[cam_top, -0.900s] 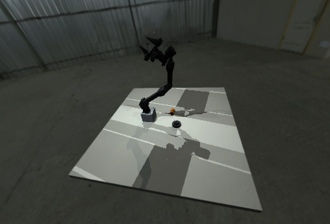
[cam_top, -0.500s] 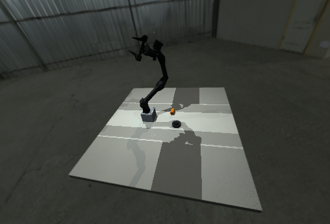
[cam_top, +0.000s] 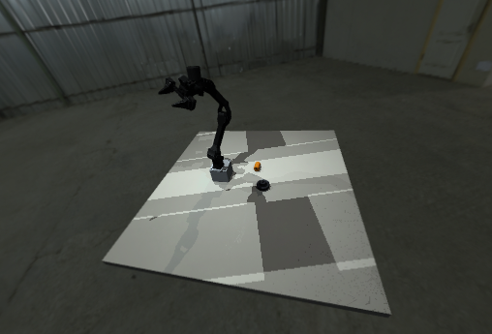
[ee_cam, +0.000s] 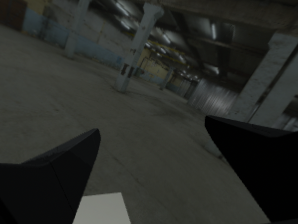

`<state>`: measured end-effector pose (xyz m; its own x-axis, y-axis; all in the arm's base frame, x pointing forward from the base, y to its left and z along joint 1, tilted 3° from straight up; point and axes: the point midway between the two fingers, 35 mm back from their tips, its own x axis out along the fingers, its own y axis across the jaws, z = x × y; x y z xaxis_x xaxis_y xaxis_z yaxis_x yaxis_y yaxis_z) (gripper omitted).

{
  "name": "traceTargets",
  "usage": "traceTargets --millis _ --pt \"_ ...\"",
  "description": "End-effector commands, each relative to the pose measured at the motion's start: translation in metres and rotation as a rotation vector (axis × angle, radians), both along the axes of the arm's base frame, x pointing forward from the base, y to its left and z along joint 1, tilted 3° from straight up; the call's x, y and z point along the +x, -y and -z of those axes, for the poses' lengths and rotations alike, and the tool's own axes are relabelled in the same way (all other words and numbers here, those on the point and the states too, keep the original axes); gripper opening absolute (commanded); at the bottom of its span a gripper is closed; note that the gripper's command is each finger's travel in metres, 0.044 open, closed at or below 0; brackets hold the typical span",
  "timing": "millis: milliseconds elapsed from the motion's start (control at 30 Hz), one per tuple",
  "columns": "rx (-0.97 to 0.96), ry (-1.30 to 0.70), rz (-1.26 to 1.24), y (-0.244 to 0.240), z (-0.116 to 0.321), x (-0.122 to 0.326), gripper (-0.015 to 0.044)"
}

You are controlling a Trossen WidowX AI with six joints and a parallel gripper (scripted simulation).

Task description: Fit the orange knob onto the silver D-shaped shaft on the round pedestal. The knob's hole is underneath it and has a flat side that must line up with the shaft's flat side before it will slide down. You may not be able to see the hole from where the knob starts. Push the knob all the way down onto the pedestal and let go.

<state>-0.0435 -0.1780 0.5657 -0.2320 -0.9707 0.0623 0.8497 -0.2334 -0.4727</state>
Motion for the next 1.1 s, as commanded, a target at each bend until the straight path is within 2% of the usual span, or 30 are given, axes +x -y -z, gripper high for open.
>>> traceTargets --millis 0,267,500,633,800,933,1067 --pt "0.093 0.203 -0.169 0.044 0.033 0.029 0.0440" --pt "0.379 0.534 -0.464 0.095 0.107 0.134 0.0440" --pt "0.711 0.742 -0.595 0.082 0.181 0.245 0.0440" --pt "0.914 0.826 -0.596 0.050 0.228 0.302 0.0440" --pt "1.153 0.870 -0.540 -0.011 0.287 0.358 0.0440" --pt "1.315 0.860 -0.457 -0.073 0.335 0.386 0.0440" --pt "1.434 0.816 -0.353 -0.139 0.381 0.395 0.0440"
